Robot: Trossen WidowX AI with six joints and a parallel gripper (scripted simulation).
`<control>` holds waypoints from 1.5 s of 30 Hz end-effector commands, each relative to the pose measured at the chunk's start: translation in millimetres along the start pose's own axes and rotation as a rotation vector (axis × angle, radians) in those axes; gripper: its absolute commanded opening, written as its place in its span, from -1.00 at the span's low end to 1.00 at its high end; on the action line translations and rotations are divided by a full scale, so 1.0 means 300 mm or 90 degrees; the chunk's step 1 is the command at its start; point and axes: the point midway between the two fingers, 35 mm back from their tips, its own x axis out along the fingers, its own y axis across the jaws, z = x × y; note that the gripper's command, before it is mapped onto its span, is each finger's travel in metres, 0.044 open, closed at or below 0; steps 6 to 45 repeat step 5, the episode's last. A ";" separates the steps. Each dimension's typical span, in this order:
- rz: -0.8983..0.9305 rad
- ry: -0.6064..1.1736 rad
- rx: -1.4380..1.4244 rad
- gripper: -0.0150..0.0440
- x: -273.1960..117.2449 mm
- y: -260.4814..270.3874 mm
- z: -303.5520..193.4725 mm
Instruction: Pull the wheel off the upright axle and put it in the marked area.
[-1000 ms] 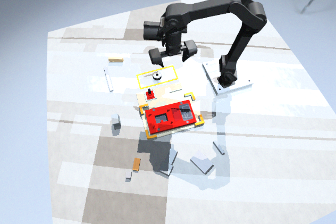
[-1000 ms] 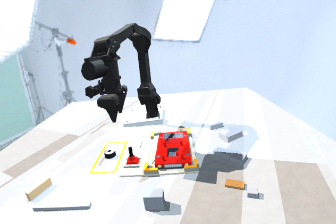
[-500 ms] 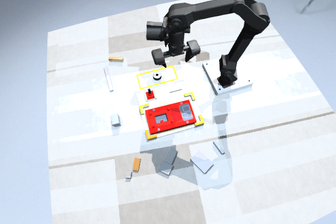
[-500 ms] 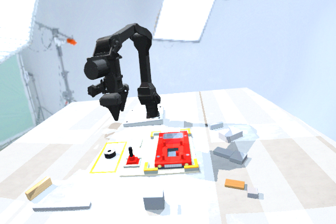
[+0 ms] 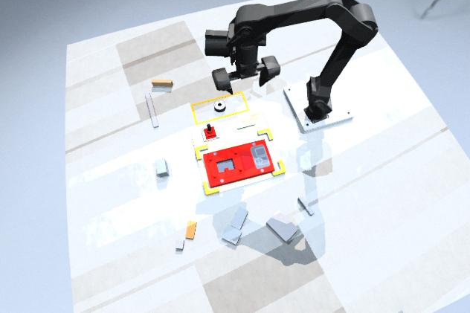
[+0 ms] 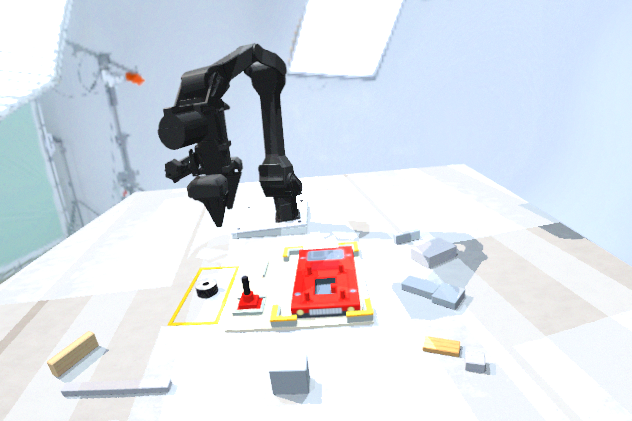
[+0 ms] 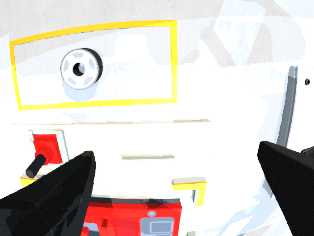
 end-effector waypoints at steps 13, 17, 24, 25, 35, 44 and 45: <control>0.003 0.002 0.004 1.00 -0.004 -0.002 -0.003; 0.003 0.002 0.004 1.00 -0.004 -0.002 -0.003; 0.003 0.002 0.004 1.00 -0.004 -0.002 -0.003; 0.003 0.002 0.004 1.00 -0.004 -0.002 -0.003; 0.003 0.002 0.004 1.00 -0.004 -0.002 -0.003; 0.003 0.002 0.004 1.00 -0.004 -0.002 -0.003; 0.003 0.002 0.004 1.00 -0.004 -0.002 -0.003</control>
